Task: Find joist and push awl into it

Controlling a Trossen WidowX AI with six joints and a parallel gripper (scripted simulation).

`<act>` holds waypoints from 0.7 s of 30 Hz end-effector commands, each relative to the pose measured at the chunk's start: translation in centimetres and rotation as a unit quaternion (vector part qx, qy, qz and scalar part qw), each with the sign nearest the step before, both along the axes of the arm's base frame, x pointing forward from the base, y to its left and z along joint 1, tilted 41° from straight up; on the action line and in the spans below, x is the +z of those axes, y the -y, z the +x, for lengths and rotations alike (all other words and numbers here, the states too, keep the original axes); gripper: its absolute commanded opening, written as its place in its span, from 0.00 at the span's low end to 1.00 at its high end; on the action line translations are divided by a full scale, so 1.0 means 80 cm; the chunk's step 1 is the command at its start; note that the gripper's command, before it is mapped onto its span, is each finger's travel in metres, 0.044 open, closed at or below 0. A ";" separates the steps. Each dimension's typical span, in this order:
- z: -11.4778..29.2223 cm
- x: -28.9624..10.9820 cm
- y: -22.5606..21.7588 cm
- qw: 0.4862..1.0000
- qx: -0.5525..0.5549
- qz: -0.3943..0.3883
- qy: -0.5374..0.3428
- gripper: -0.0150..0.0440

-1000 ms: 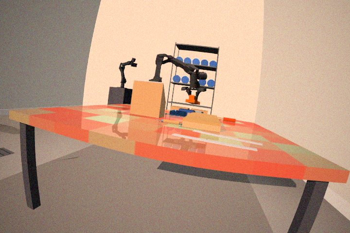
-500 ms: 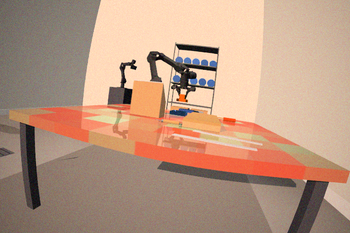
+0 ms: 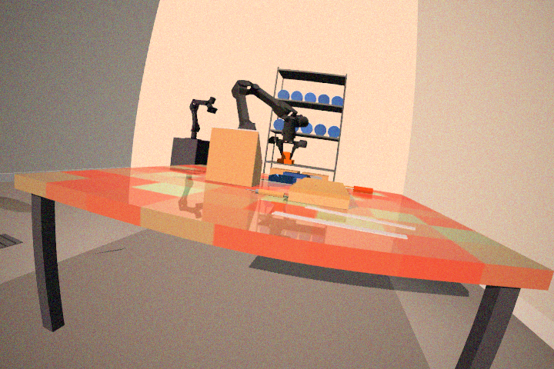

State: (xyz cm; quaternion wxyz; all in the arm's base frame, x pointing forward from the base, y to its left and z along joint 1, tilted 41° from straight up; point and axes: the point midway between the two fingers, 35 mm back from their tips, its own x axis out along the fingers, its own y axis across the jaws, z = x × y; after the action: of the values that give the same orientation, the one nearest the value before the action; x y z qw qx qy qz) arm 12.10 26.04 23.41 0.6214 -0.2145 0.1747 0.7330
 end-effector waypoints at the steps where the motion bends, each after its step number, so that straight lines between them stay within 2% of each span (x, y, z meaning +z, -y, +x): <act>1: 0.001 -0.009 -0.006 1.000 -0.002 -0.003 -0.002 0.25; 21: -0.003 -0.044 -0.036 1.000 -0.001 -0.004 -0.002 0.25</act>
State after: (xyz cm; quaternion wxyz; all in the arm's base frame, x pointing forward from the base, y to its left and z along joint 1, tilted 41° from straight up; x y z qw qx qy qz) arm 11.86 28.64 20.42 0.6200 -0.2155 0.1761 0.7336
